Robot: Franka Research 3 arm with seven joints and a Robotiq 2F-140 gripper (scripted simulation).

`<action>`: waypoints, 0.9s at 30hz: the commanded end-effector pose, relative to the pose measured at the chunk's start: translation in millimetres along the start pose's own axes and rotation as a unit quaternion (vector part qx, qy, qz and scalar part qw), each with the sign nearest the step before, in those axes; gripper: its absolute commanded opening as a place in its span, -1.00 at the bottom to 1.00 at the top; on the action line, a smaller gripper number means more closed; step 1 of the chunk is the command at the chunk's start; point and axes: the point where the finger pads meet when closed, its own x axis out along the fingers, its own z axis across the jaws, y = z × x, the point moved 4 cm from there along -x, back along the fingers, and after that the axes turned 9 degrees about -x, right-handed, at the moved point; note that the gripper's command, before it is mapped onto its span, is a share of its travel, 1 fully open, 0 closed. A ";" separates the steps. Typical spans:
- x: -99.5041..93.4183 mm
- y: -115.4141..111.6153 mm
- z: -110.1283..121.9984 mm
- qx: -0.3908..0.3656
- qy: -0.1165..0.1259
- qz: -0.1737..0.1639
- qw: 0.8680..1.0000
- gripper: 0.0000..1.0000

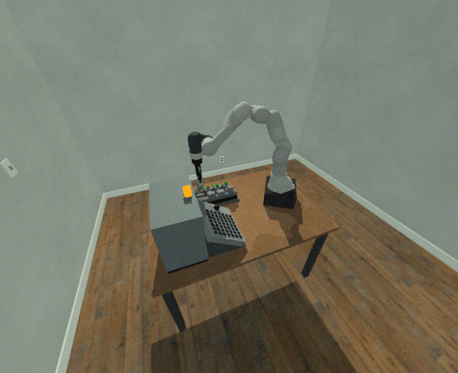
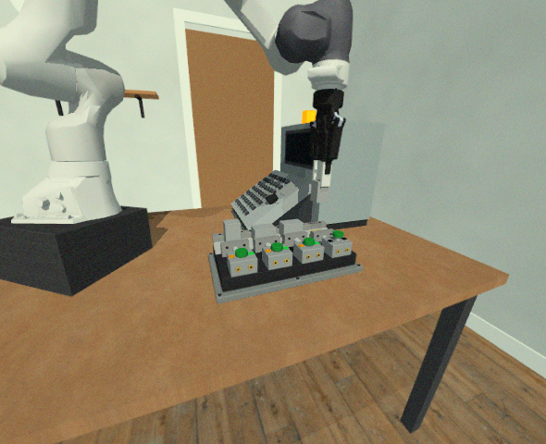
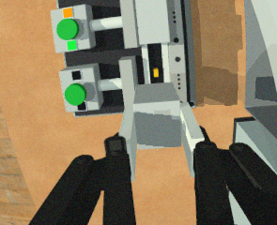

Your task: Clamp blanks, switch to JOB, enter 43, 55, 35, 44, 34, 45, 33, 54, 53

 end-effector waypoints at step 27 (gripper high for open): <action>13.6 -2.2 1.8 -0.005 0.001 -0.001 1.000 -1.00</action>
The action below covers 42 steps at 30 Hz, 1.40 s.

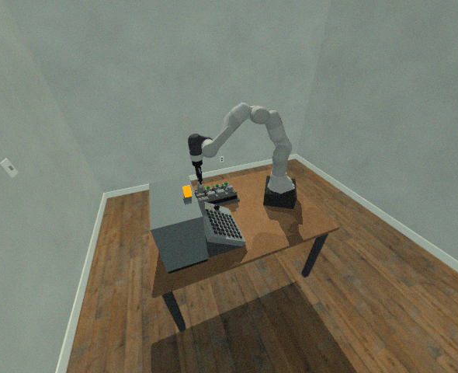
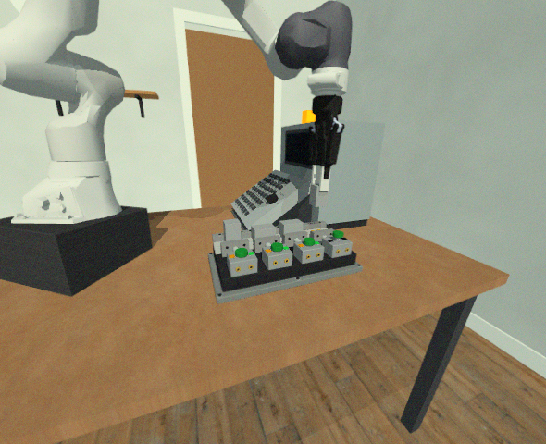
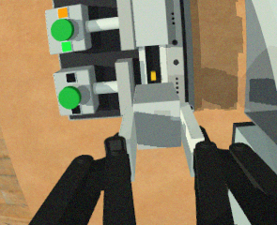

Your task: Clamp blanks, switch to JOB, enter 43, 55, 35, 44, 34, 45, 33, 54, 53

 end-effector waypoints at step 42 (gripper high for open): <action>57.5 -2.7 -1.2 0.001 0.003 -0.004 1.000 -1.00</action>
